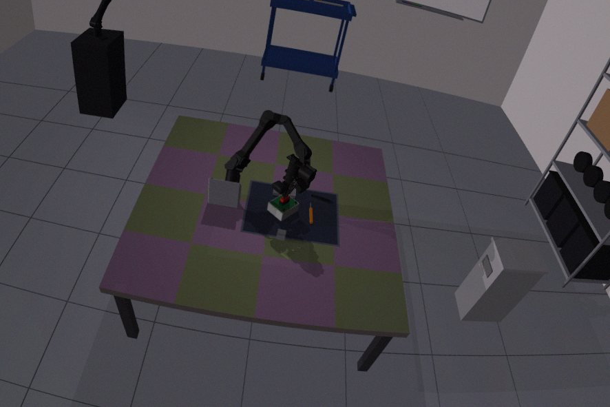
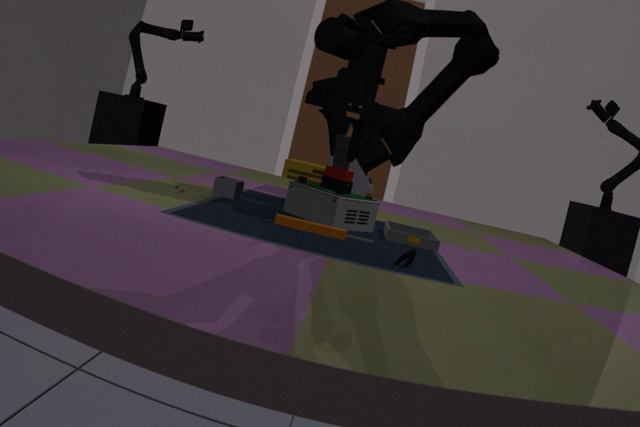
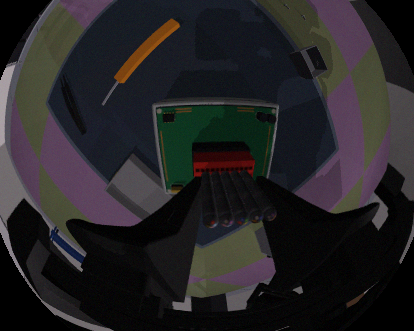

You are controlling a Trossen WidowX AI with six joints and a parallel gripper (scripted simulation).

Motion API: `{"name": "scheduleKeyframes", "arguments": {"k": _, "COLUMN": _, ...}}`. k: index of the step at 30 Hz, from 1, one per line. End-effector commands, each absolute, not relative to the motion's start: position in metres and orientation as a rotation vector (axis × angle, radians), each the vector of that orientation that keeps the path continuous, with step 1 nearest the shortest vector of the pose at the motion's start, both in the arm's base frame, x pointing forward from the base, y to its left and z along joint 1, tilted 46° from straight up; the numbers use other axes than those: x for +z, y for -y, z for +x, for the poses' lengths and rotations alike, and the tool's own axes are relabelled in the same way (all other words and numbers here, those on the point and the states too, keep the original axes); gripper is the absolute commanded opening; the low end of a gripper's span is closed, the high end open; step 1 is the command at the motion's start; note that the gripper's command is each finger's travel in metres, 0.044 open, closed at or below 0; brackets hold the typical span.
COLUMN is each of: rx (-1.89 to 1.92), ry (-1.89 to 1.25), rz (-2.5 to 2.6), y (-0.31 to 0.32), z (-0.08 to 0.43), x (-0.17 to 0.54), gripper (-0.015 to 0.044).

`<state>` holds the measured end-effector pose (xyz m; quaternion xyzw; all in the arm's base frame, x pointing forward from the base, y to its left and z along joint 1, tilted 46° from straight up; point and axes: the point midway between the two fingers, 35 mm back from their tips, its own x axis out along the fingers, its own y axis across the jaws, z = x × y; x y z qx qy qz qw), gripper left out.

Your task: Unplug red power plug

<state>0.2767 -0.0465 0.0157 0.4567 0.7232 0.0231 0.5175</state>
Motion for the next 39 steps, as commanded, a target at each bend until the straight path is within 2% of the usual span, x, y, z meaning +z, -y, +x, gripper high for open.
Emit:
{"name": "scheduleKeyframes", "arguments": {"k": 1, "rx": 0.071, "ry": -1.693, "rz": 1.133, "y": 0.057, "z": 0.274, "x": 0.023, "gripper": 0.0}}
{"name": "scheduleKeyframes", "arguments": {"k": 10, "rx": 0.172, "ry": -1.598, "rz": 1.269, "y": 0.065, "z": 0.265, "x": 0.016, "gripper": 0.0}}
{"name": "scheduleKeyframes", "arguments": {"k": 25, "rx": 0.003, "ry": -1.753, "rz": 1.037, "y": 0.055, "z": 0.28, "x": 0.033, "gripper": 0.0}}
{"name": "scheduleKeyframes", "arguments": {"k": 39, "rx": 0.173, "ry": -1.598, "rz": 1.27, "y": 0.071, "z": 0.265, "x": 0.021, "gripper": 0.0}}
